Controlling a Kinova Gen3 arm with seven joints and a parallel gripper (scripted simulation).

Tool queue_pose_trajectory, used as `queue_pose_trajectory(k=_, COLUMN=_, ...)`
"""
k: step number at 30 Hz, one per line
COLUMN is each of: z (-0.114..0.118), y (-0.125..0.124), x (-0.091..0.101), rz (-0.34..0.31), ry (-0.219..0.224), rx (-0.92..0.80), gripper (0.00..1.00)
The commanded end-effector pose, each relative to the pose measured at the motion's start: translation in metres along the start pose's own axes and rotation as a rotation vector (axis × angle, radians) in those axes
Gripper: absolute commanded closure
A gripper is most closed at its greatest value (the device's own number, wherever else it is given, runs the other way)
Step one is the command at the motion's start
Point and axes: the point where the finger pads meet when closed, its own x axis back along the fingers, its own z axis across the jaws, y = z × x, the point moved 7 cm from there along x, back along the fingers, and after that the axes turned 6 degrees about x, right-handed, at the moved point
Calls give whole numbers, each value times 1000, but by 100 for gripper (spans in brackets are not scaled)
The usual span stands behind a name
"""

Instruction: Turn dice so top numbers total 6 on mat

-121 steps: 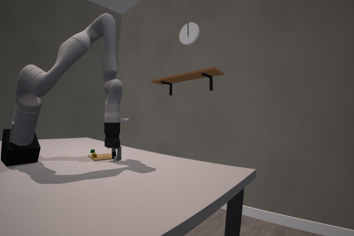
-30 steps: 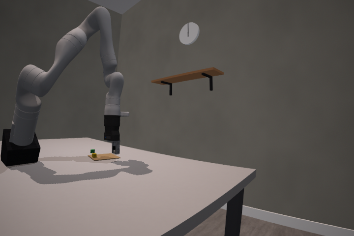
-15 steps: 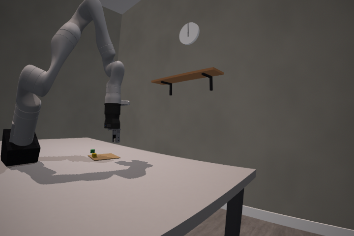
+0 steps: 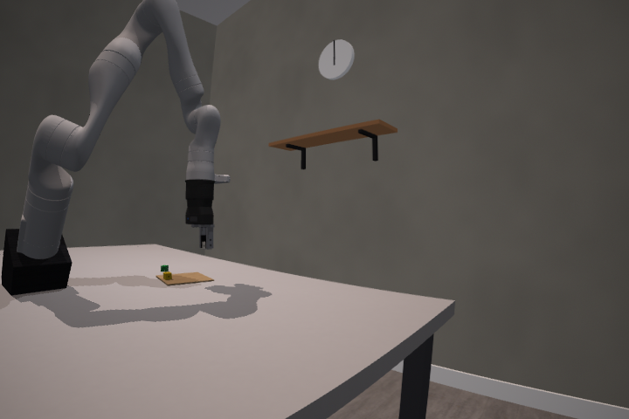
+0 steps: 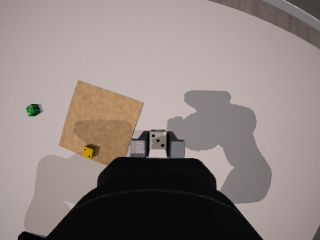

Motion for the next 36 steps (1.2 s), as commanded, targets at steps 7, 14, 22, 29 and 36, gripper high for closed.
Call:
queue_pose_trajectory(k=7, z=0, y=0, x=0, rz=1, ry=-1, rx=10, gripper=60)
queue_pose_trajectory(k=14, z=-1, y=0, x=-1, rz=-4, ry=-3, rx=70, gripper=60)
queue_pose_trajectory(k=22, z=-4, y=2, x=-4, rz=-13, ry=-10, rx=229, gripper=60)
queue_pose_trajectory(k=29, z=-6, y=3, x=-6, rz=-20, ry=-18, rx=379, gripper=60)
queue_pose_trajectory(k=36, z=-9, y=7, x=-9, rz=-25, ry=-29, rx=641, gripper=60)
